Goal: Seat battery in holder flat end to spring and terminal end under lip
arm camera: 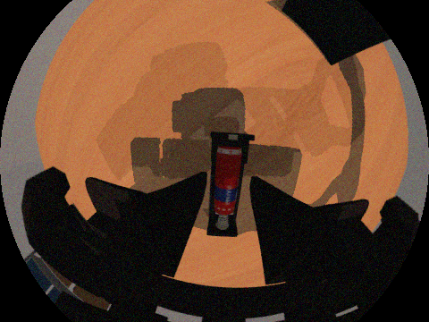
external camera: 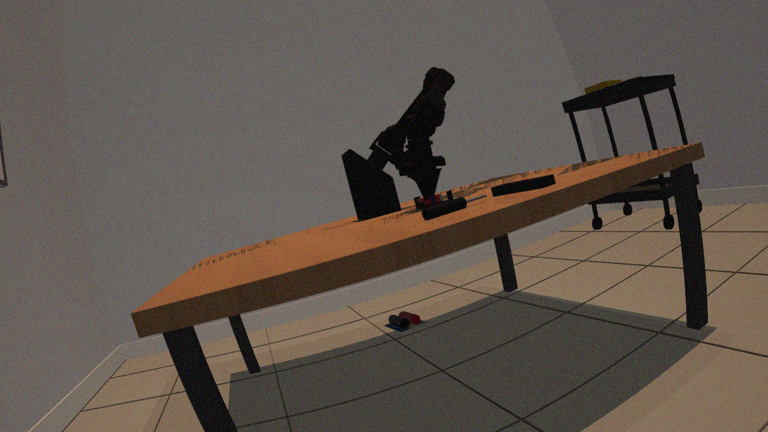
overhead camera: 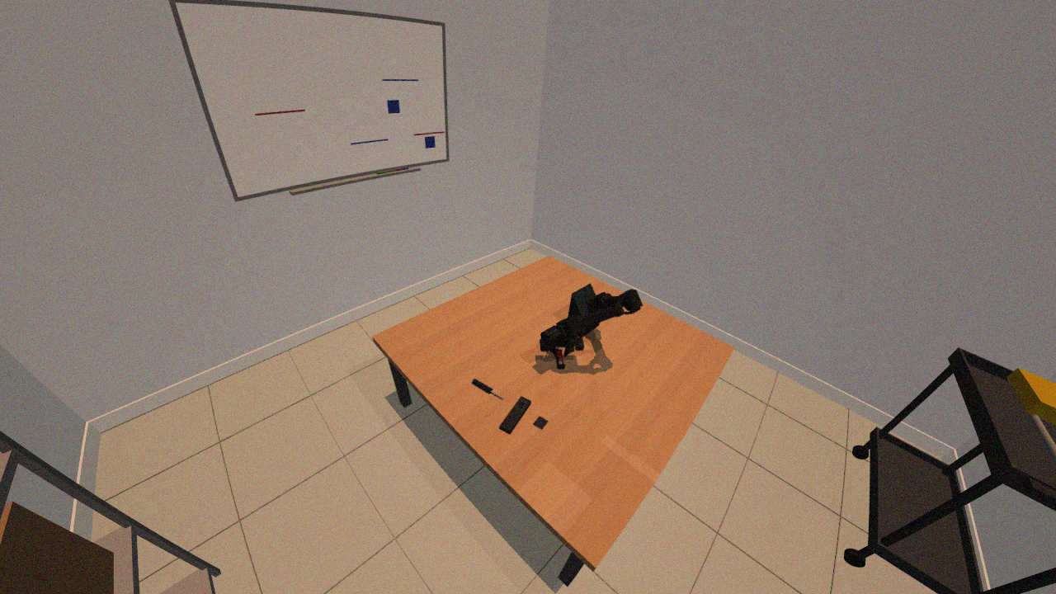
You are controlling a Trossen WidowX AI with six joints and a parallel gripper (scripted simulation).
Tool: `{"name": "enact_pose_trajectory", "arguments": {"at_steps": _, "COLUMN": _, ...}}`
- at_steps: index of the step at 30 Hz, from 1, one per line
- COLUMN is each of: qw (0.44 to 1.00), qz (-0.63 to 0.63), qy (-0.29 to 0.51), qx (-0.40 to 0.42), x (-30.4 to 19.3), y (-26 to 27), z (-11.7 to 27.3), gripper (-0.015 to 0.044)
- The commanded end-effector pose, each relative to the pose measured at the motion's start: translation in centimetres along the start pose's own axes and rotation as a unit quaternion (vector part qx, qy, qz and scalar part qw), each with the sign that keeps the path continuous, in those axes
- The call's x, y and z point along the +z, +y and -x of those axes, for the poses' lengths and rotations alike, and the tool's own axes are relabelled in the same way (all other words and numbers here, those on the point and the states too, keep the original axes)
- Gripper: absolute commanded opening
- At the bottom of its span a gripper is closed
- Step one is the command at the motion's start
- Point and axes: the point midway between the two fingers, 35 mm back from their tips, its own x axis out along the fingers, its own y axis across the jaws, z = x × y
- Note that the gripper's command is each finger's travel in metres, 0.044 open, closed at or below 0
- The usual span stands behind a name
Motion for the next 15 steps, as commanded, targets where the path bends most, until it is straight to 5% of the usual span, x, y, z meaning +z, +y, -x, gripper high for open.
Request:
{"name": "enact_pose_trajectory", "arguments": {"at_steps": 1, "qw": 1.000, "qz": 0.000, "qy": -0.001, "qx": 0.002, "x": 0.1, "y": 0.1, "z": 1.2, "gripper": 0.0241}}
{"name": "enact_pose_trajectory", "arguments": {"at_steps": 9, "qw": 1.000, "qz": 0.003, "qy": -0.002, "qx": 0.004, "x": 1.0, "y": -0.2, "z": 7.4, "gripper": 0.0440}}
{"name": "enact_pose_trajectory", "arguments": {"at_steps": 15, "qw": 1.000, "qz": 0.003, "qy": -0.002, "qx": 0.004, "x": 1.1, "y": -0.1, "z": 7.4, "gripper": 0.0440}}
